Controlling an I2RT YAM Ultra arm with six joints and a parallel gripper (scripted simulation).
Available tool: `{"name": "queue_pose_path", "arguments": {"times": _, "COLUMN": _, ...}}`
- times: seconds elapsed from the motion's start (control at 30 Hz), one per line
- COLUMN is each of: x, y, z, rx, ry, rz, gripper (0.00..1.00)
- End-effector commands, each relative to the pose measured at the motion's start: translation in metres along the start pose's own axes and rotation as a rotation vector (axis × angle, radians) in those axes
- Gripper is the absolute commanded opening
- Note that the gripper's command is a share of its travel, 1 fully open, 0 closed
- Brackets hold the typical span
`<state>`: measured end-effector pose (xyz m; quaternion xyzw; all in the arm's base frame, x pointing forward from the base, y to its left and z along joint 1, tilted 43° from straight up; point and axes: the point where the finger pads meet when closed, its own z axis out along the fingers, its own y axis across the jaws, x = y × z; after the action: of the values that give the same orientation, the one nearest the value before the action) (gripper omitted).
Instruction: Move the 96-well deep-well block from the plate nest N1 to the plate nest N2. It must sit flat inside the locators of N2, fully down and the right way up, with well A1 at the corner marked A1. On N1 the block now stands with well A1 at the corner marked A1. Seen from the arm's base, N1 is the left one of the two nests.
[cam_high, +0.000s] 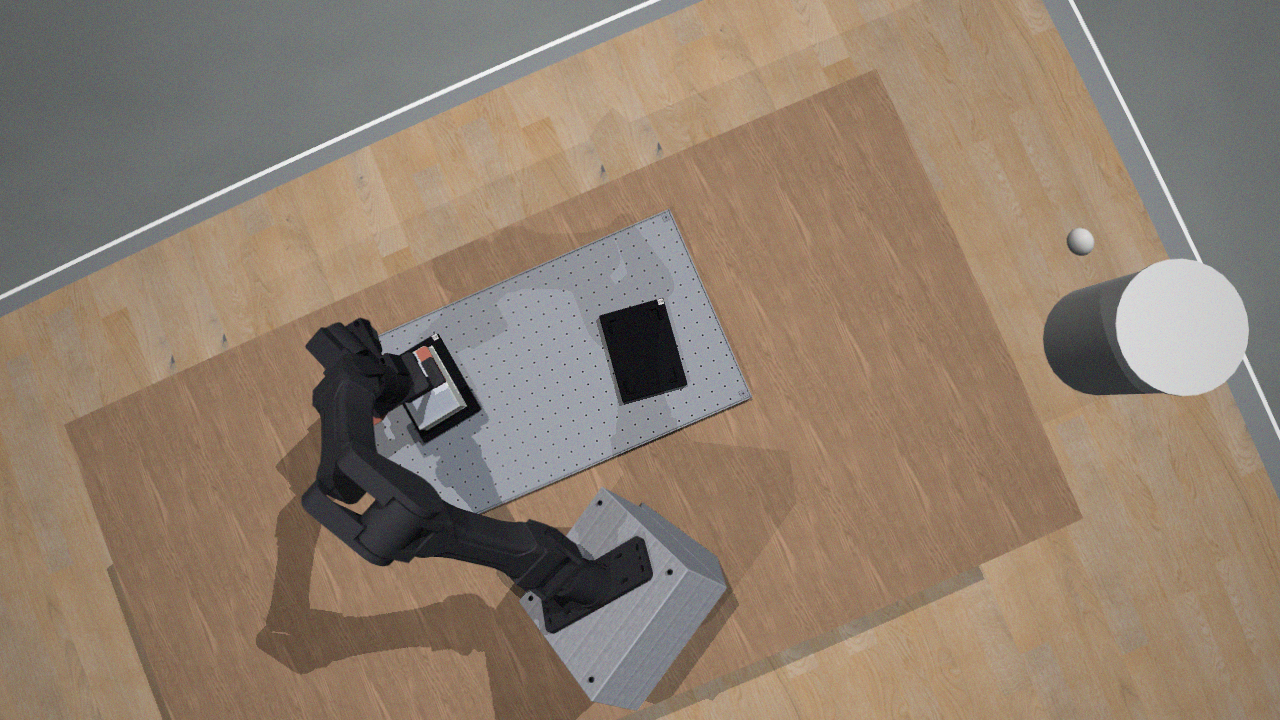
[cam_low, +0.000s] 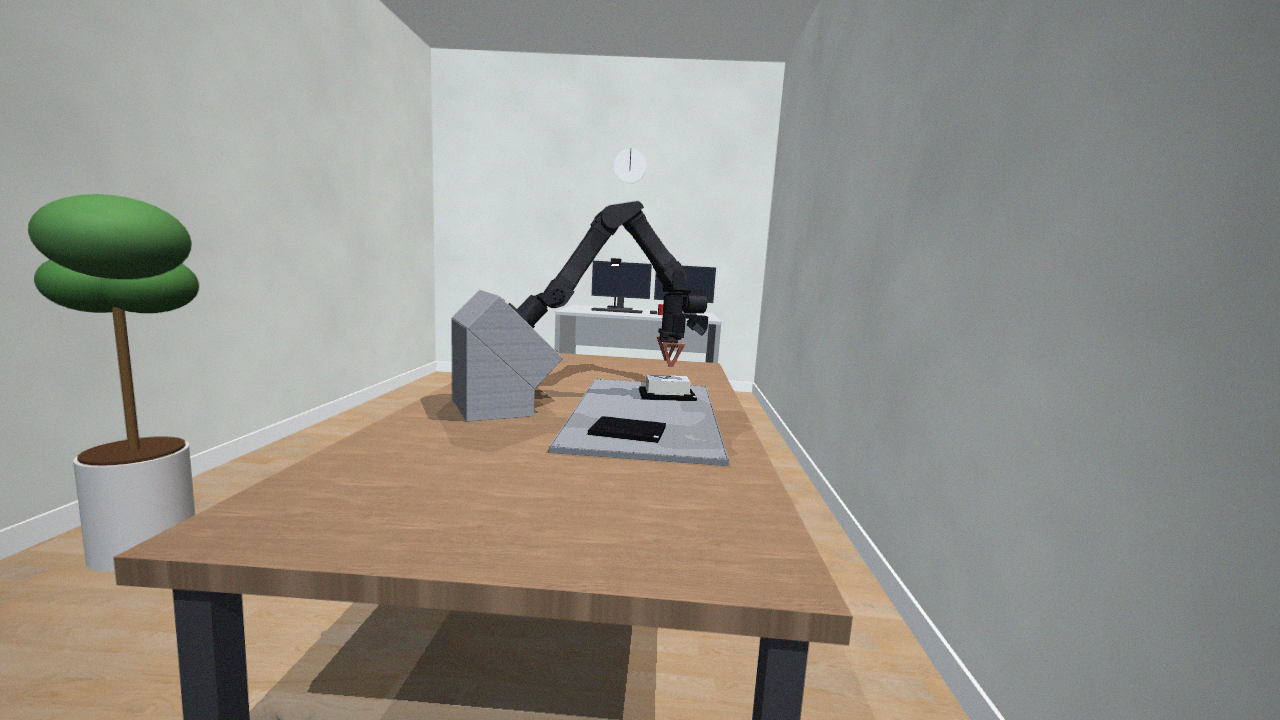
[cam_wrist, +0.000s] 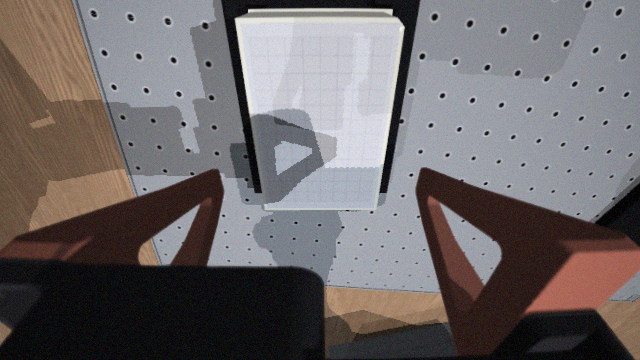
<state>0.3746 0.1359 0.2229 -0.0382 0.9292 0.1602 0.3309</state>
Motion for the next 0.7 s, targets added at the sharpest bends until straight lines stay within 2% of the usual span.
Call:
{"name": "queue_pose_path", "arguments": {"times": 0.0, "x": -0.0042, "y": 0.0005, "z": -0.0051, "rx": 0.001, "ry": -0.017, "rz": 0.0, "gripper": 1.0}}
{"name": "queue_pose_path", "arguments": {"times": 0.6, "x": -0.0042, "y": 0.0005, "z": -0.0051, "rx": 0.001, "ry": -0.017, "rz": 0.0, "gripper": 1.0}}
{"name": "queue_pose_path", "arguments": {"times": 0.67, "x": -0.0042, "y": 0.0005, "z": -0.0018, "rx": 0.001, "ry": -0.017, "rz": 0.0, "gripper": 1.0}}
